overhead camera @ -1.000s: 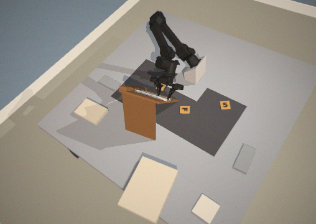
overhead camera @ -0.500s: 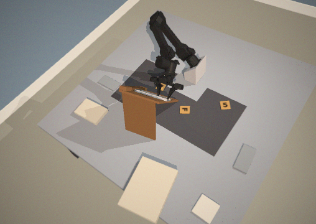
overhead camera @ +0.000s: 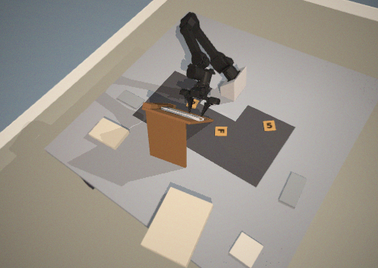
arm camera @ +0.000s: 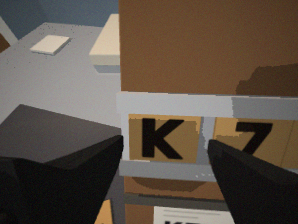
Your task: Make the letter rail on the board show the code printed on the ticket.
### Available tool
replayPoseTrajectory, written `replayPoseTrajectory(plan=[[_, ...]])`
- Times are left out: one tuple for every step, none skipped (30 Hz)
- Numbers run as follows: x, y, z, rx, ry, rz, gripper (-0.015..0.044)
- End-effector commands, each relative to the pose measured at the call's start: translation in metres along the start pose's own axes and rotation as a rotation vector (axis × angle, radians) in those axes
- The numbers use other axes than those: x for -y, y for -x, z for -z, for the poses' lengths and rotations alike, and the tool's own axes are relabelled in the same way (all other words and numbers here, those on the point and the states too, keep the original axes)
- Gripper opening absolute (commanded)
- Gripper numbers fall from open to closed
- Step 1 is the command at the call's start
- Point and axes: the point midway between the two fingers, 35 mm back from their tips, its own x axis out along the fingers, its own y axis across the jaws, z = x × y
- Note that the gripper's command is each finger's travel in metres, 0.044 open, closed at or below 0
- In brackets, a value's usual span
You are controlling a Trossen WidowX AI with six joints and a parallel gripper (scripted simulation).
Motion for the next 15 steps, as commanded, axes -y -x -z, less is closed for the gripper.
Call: replayPoseTrajectory(plan=[[0.0004, 0.0029, 0.0013, -0.003, -0.002, 0.003, 0.0295], [0.0000, 0.0037, 0.0002, -0.003, -0.002, 0.003, 0.0295], [-0.0002, 0.0042, 0.0004, -0.003, -0.002, 0.003, 0.0295], [-0.0005, 0.0047, 0.0005, -0.003, -0.002, 0.003, 0.0295], [-0.0009, 0.0053, 0.0005, -0.003, -0.002, 0.003, 0.0295], [-0.0012, 0.0058, 0.0005, -0.003, -0.002, 0.003, 0.0295], [-0.0015, 0.0064, 0.0005, -0.004, -0.002, 0.003, 0.0295], [-0.0017, 0.0069, 0.0004, -0.004, -0.002, 0.003, 0.0295], [-0.0020, 0.0075, 0.0004, -0.004, -0.002, 0.003, 0.0295], [-0.0022, 0.0080, 0.0004, -0.004, -0.002, 0.003, 0.0295], [-0.0024, 0.0085, 0.0004, -0.004, -0.002, 0.003, 0.0295], [-0.0026, 0.0091, 0.0004, -0.004, -0.002, 0.003, 0.0295], [-0.0029, 0.0096, 0.0004, -0.004, -0.002, 0.003, 0.0295], [-0.0031, 0.0101, 0.0004, -0.004, -0.002, 0.003, 0.0295], [-0.0033, 0.0106, 0.0004, -0.004, -0.002, 0.003, 0.0295]])
